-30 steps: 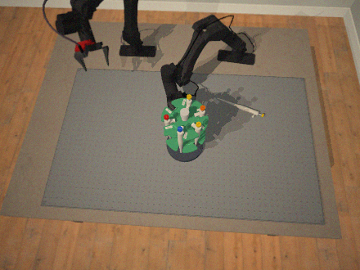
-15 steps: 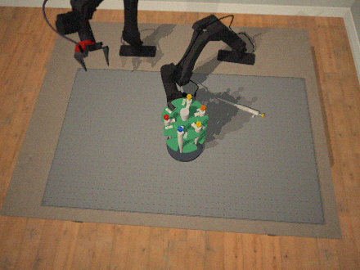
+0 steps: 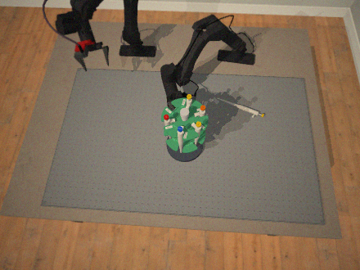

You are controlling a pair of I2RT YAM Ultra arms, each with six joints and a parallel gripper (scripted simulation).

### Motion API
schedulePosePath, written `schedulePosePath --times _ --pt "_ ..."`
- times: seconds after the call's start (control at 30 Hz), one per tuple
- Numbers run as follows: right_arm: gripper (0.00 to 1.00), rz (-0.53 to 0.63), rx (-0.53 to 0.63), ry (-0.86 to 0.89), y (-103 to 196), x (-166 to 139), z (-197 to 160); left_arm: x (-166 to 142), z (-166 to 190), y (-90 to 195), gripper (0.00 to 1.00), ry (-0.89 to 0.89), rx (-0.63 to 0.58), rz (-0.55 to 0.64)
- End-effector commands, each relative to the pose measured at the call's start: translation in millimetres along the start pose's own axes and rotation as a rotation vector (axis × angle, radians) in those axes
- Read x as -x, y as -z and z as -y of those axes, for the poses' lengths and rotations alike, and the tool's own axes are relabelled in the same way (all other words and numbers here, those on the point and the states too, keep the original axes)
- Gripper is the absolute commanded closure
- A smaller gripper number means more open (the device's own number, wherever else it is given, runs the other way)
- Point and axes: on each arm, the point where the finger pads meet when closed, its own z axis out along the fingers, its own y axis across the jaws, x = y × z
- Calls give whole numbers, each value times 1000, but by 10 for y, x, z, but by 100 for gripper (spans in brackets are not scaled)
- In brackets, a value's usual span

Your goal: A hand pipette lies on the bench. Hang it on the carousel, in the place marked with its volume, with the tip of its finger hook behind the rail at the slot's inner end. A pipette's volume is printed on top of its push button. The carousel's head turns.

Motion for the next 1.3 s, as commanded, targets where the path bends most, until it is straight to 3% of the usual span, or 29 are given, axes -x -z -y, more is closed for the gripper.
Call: schedulePosePath --times 0.0,0.77,0.87,1.07,1.17,1.27 --pt "0 37 -12 25 59 91 27 -35 168 -61 100 25 -11 0" --pt "0 37 -12 25 59 91 27 -35 168 -61 100 25 -11 0" --pt "0 37 -12 25 59 91 27 83 119 -46 100 19 -11 -108" --pt "0 37 -12 25 59 91 27 137 119 -50 100 13 -12 -135" --pt "0 37 -12 25 59 91 27 177 119 -53 100 12 -14 -245" --pt "0 37 -12 25 59 91 27 217 118 -61 100 12 -14 -248"
